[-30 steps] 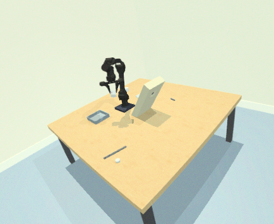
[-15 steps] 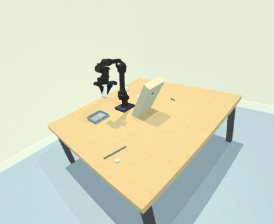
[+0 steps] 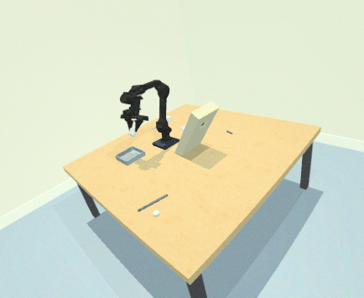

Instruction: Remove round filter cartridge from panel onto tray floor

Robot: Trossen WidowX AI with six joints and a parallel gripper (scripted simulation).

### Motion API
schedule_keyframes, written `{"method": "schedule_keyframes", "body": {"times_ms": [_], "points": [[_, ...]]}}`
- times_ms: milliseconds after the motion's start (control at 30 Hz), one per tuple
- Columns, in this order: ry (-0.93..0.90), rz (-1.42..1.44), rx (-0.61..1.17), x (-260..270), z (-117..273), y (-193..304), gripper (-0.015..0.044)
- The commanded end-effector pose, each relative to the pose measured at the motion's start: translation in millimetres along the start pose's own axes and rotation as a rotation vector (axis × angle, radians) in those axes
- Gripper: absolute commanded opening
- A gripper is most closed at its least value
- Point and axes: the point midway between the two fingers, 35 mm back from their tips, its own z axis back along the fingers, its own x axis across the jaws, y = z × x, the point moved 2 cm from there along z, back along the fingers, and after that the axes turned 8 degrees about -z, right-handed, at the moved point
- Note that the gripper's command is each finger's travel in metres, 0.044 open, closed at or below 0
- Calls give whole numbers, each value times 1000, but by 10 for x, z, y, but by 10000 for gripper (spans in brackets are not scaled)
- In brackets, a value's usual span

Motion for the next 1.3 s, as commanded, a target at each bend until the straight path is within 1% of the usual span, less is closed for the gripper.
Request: {"method": "schedule_keyframes", "body": {"times_ms": [0, 367, 733, 967, 1267], "points": [[43, -69, -13, -213, -125, 39, 0], [143, -235, -28, -754, -448, 251, 0], [240, -398, -40, -1251, -703, 599, 0], [246, -408, -41, -1284, -745, 635, 0], [246, -408, -41, -1325, -1081, 795, 0]]}}
